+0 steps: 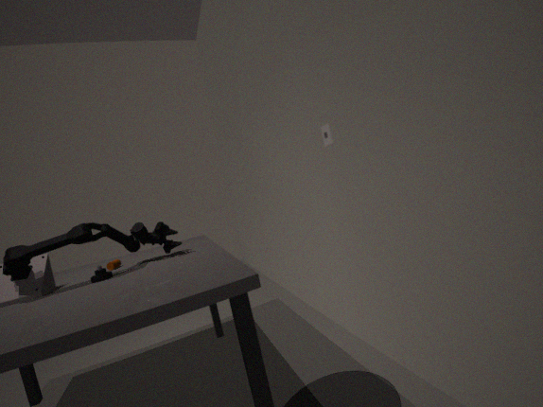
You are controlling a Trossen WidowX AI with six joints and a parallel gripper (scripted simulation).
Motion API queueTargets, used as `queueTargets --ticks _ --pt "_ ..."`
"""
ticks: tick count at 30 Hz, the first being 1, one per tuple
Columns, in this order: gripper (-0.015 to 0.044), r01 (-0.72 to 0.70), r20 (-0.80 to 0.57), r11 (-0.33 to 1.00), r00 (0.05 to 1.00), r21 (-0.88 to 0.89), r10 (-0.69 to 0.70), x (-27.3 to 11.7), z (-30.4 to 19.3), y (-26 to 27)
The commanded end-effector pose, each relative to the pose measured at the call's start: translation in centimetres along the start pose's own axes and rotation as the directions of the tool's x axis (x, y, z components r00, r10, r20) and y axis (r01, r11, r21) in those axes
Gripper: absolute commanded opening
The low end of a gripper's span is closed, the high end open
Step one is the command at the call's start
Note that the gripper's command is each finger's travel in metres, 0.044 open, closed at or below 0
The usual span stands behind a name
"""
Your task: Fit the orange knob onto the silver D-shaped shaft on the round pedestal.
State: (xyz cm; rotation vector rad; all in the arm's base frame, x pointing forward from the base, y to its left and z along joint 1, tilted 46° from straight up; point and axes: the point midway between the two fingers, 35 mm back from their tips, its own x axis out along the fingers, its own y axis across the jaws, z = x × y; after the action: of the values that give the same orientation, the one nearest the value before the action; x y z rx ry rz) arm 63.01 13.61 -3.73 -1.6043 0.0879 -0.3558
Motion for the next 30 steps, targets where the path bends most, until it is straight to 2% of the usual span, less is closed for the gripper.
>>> queueTargets --ticks 1,6,14,21,30 --pt "0.0426 -0.012 0.012 1.000 1.000 -0.001 0.012 -0.2 0.4 0.1" --pt "0.0440 -0.287 0.135 0.958 0.950 0.012 0.283 -3.7 7.8 1.9" --pt "0.0440 -0.567 0.156 0.823 0.811 -0.028 0.564 -10.6 13.7 2.2" --pt "0.0440 -0.699 0.106 0.711 0.703 -0.075 0.703 -16.2 15.3 1.2" --pt "0.0440 -0.799 -0.009 0.585 0.592 -0.137 0.806 -23.2 15.1 -1.5"
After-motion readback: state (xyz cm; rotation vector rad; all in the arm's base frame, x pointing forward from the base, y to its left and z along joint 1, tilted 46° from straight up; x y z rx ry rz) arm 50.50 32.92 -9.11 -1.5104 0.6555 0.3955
